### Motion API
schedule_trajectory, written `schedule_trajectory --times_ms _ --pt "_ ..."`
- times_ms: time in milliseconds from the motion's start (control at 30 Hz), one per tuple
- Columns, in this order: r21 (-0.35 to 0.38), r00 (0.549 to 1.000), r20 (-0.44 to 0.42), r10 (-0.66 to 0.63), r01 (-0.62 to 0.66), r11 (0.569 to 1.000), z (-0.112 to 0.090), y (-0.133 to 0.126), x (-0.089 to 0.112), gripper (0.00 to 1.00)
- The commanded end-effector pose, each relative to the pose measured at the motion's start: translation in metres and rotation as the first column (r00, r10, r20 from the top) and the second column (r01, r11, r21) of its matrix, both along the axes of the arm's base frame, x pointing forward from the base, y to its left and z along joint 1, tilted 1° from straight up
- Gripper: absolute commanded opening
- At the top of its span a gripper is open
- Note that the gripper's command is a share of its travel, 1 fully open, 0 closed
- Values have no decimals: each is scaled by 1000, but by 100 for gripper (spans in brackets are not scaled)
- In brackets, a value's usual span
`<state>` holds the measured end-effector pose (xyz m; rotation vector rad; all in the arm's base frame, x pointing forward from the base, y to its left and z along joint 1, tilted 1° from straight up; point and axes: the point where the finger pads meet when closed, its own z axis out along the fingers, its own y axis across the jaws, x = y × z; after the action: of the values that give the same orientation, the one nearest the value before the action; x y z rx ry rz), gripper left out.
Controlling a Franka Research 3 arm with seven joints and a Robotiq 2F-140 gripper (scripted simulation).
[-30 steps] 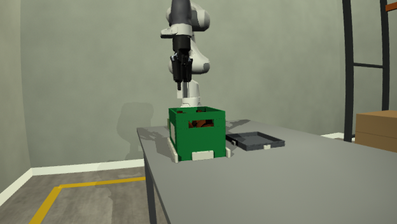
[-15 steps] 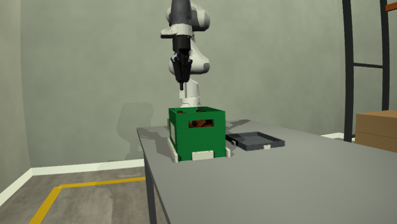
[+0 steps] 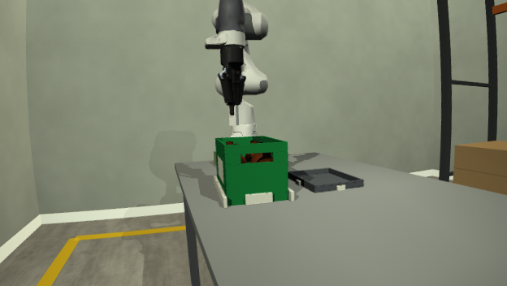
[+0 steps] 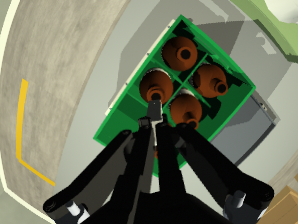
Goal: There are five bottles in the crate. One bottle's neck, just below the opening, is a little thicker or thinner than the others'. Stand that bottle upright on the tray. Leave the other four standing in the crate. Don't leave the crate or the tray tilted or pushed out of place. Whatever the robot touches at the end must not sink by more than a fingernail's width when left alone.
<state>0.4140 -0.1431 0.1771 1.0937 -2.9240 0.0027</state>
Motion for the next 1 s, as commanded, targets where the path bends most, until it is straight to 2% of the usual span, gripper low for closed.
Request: schedule_trajectory --times_ms 0,67,167,300,500,533,967 --pt "-2 1000 0 -3 3 1000 1 0 0 10" --pt "-2 1000 1 -2 2 1000 1 7 2 10" --pt "-1 1000 1 -2 2 1000 1 50 7 10" --pt "-2 1000 0 -2 2 1000 0 86 8 10" --pt "-2 1000 0 -2 2 1000 0 86 8 10" --pt "-2 1000 0 -2 2 1000 0 86 8 44" --pt "-2 1000 0 -2 2 1000 0 86 8 44"
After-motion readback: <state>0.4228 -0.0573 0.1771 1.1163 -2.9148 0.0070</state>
